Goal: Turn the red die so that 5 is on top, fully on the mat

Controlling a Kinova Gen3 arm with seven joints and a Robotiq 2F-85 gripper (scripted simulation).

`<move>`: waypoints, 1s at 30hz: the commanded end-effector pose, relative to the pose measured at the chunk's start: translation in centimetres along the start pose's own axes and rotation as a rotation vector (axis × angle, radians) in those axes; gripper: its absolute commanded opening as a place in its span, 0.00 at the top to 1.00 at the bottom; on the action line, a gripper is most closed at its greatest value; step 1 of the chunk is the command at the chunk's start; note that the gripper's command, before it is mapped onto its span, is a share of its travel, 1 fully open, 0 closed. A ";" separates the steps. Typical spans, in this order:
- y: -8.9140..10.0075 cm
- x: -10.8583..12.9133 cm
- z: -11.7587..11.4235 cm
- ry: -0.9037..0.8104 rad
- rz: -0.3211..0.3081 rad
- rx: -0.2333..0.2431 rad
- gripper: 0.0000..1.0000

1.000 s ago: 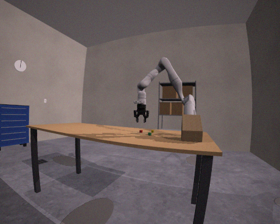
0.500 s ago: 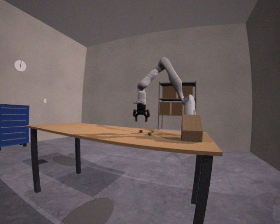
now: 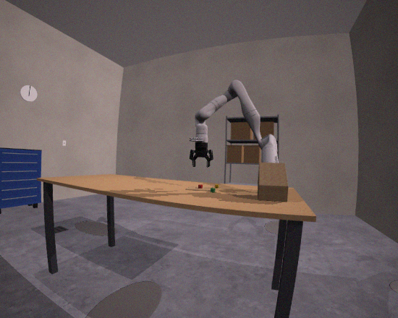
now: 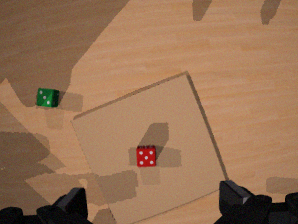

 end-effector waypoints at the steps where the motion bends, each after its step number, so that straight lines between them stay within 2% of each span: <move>1: 2.2 0.3 0.0 -0.001 0.014 -0.002 0.00; 6: 4.9 0.3 0.0 -0.001 0.014 -0.002 0.00; 11: 6.2 0.2 0.0 -0.001 0.014 -0.002 0.00; 30: 6.4 0.2 0.0 -0.001 0.014 -0.002 0.00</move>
Point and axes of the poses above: the point where the finger pads meet when closed, its own y axis back along the fingers, its own z axis across the jaws, x = y × z, the point moved 6 cm from there along y, back along the fingers, and after that the axes turned 15 degrees about -y, right-handed, at the moved point
